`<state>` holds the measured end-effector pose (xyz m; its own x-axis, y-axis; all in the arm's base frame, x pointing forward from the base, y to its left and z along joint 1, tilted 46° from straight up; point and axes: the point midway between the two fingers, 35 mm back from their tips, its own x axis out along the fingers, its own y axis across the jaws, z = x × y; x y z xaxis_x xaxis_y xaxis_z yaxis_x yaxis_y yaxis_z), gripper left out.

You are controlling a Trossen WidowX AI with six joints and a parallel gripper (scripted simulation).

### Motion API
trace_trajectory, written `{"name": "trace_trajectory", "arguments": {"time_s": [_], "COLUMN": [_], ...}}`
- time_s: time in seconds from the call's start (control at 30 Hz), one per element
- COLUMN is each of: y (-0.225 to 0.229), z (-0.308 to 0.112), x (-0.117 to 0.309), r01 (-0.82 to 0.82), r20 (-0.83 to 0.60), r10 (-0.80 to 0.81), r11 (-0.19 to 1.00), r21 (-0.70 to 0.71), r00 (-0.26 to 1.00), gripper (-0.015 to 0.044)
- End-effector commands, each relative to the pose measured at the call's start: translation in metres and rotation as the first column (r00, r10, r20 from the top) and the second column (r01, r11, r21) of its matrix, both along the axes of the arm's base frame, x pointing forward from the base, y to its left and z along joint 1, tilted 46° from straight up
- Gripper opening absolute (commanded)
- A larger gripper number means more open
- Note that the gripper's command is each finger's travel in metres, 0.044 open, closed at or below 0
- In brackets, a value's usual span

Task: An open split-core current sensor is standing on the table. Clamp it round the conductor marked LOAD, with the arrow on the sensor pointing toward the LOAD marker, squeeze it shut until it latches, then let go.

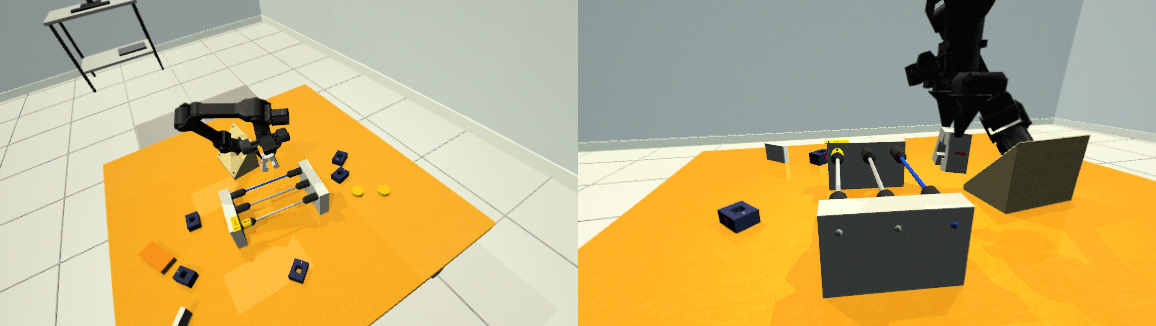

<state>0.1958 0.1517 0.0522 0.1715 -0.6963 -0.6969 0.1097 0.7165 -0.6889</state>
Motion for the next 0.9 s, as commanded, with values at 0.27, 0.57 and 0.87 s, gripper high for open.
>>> {"name": "trace_trajectory", "arguments": {"time_s": [0.27, 0.57, 0.87], "y": [0.011, 0.014, 0.016], "z": [0.003, 0.005, 0.009], "x": [0.035, 0.06, 0.085], "r01": [-0.267, -0.456, -0.622], "r20": [-0.177, -0.315, -0.449], "r10": [0.261, 0.429, 0.555], "r11": [0.964, 0.89, 0.783], "r21": [-0.01, -0.012, -0.002], "r00": [0.949, 0.846, 0.7], "gripper": [0.0, 0.0, 0.0]}}
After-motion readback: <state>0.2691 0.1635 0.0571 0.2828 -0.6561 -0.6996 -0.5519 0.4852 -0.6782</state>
